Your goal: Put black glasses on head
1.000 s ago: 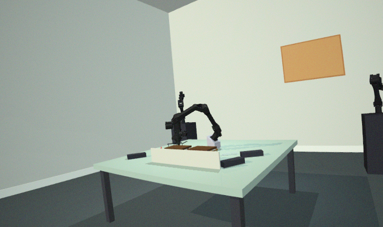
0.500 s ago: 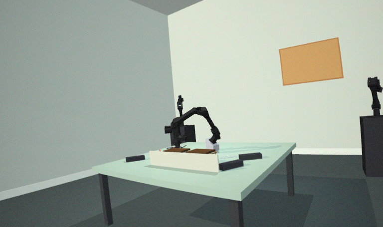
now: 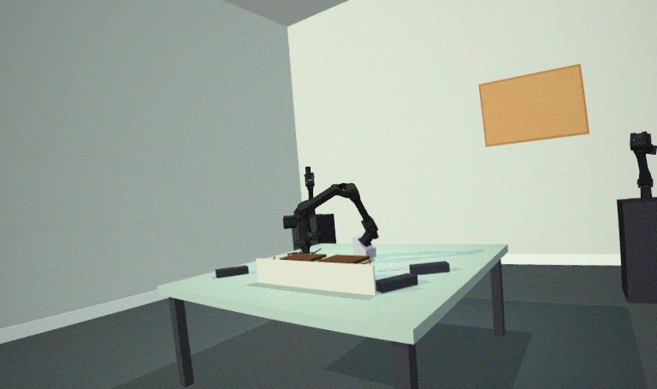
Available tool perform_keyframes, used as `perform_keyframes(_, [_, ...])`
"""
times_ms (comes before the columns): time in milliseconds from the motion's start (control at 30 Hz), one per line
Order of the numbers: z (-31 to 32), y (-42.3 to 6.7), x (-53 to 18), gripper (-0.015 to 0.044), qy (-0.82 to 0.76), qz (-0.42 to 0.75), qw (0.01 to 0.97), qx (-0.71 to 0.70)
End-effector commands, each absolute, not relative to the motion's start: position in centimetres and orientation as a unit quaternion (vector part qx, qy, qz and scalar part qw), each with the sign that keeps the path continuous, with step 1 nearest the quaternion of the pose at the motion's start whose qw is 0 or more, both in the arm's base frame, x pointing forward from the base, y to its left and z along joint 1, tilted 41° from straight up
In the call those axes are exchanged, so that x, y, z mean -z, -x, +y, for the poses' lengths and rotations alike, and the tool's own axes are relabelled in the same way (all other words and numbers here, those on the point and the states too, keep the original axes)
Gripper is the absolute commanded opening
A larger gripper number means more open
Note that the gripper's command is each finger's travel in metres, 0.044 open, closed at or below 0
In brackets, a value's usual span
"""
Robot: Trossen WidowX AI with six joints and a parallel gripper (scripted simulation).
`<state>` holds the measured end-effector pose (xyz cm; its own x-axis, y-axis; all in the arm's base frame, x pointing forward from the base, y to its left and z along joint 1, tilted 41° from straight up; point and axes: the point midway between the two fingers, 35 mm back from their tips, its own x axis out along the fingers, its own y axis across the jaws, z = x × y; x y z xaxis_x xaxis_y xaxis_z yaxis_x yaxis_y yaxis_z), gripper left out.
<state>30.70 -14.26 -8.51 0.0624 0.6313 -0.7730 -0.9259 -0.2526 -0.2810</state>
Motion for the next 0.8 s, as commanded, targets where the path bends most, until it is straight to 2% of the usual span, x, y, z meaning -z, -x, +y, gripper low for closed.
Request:
perform_keyframes(0, [-13.9,-31.0,8.1,0.0,0.431,0.169,0.591,-0.66])
perform_keyframes(767, [-12.5,-31.2,6.9,0.0,0.431,0.168,0.592,-0.661])
